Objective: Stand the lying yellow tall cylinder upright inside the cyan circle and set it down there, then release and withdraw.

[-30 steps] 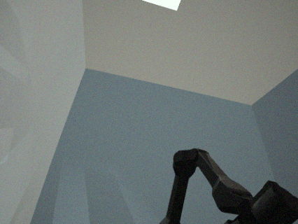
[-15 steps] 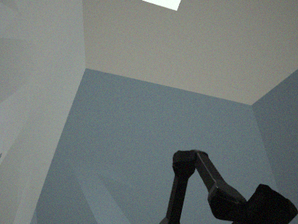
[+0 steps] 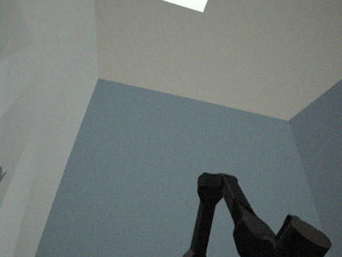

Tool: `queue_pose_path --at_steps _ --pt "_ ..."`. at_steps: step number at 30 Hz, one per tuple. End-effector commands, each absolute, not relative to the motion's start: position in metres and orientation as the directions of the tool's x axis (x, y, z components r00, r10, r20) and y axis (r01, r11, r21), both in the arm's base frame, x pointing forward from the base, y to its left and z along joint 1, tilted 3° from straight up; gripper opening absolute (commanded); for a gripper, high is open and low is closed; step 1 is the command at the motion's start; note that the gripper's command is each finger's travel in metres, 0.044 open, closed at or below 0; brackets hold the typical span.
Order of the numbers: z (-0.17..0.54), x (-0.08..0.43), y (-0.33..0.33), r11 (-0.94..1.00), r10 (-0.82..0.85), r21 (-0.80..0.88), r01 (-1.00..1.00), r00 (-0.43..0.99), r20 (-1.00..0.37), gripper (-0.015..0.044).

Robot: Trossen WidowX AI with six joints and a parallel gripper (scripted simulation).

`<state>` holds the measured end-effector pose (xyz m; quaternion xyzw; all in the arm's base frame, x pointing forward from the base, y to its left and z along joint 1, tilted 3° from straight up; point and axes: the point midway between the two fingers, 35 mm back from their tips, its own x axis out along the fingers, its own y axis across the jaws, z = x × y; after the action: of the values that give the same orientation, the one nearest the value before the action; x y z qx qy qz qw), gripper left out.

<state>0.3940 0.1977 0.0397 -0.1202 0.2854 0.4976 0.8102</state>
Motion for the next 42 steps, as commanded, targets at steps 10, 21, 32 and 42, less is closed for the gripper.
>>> queue_pose_path --at_steps 10,21,32,42 --pt "0.042 0.394 0.194 0.469 0.781 0.104 -0.877 0.356 -0.513 0.0105" --pt "0.044 0.393 0.191 0.459 0.811 0.110 -0.882 0.365 -0.458 0.0105" --pt "0.046 0.390 0.187 0.446 0.837 0.113 -0.888 0.369 -0.403 0.0105" --pt "0.049 0.386 0.183 0.431 0.859 0.113 -0.895 0.369 -0.354 0.0105"
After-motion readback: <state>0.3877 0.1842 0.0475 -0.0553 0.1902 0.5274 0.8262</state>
